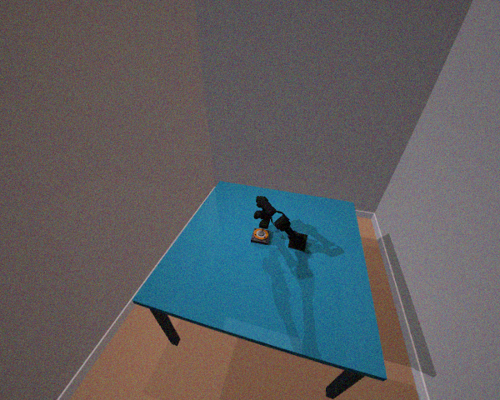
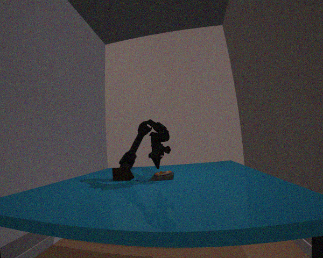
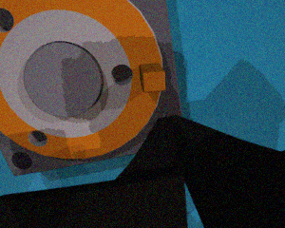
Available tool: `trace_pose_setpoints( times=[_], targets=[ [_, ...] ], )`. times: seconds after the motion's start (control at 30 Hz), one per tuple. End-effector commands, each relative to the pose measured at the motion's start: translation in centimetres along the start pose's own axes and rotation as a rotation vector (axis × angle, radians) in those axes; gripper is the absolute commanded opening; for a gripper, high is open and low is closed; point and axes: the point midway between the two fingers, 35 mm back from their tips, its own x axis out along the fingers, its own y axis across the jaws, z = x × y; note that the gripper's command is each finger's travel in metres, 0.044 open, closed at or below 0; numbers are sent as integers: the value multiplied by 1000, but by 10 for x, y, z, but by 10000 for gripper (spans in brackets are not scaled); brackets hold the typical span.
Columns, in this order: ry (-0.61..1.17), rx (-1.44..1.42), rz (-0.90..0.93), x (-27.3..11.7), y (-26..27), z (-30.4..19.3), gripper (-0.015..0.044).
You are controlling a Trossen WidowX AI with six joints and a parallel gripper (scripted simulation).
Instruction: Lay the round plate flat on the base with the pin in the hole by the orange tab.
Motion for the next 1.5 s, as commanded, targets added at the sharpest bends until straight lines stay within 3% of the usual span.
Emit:
trace_pose_setpoints(
  times=[0.0,1.47],
  targets=[
    [-1,6,6,17,1,-1,0],
    [-2,4,7,23,3,45,0]
  ],
)
